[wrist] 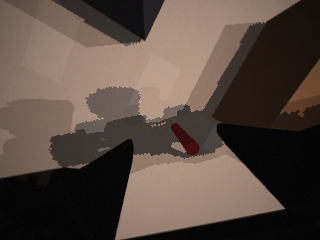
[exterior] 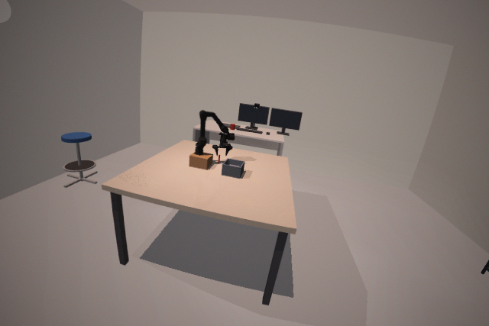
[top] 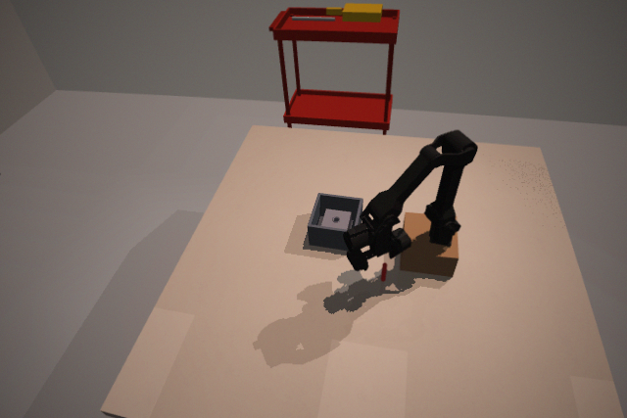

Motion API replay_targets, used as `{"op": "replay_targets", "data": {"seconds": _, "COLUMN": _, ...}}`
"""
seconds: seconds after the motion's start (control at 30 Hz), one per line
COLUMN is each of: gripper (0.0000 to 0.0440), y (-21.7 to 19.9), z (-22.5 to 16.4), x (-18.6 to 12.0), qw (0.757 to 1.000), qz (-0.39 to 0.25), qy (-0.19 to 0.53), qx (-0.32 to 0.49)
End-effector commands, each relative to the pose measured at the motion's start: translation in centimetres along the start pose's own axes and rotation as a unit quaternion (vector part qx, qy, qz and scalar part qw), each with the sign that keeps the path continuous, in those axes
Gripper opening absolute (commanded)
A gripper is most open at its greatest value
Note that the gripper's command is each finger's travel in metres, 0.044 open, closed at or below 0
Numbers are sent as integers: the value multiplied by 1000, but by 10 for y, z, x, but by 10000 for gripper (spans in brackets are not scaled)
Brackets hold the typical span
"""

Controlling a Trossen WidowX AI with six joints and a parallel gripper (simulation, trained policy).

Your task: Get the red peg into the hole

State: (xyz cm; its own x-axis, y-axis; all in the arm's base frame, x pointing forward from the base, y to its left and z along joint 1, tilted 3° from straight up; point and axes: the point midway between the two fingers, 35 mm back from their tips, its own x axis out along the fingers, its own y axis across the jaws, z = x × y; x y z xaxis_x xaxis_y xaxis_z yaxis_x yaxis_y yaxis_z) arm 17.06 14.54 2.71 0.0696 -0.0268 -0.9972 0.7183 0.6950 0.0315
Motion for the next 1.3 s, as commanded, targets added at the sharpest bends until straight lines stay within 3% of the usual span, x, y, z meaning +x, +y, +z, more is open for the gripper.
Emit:
{"op": "replay_targets", "data": {"seconds": 0.0, "gripper": 433, "y": -5, "z": -2, "x": 13, "qw": 1000, "qz": -6, "qy": 5, "qx": 14}}
{"op": "replay_targets", "data": {"seconds": 0.23, "gripper": 432, "y": -7, "z": -7, "x": 36, "qw": 999, "qz": 4, "qy": 10, "qx": 42}}
{"op": "replay_targets", "data": {"seconds": 0.3, "gripper": 413, "y": -9, "z": -9, "x": 41, "qw": 999, "qz": 3, "qy": 12, "qx": 49}}
{"op": "replay_targets", "data": {"seconds": 0.83, "gripper": 19, "y": -11, "z": -11, "x": 47, "qw": 995, "qz": -17, "qy": 58, "qx": 74}}
{"op": "replay_targets", "data": {"seconds": 0.93, "gripper": 0, "y": -4, "z": -6, "x": 40, "qw": 997, "qz": -4, "qy": 43, "qx": 63}}
{"op": "replay_targets", "data": {"seconds": 1.27, "gripper": 5, "y": 10, "z": 15, "x": 7, "qw": 1000, "qz": 23, "qy": 2, "qx": 22}}
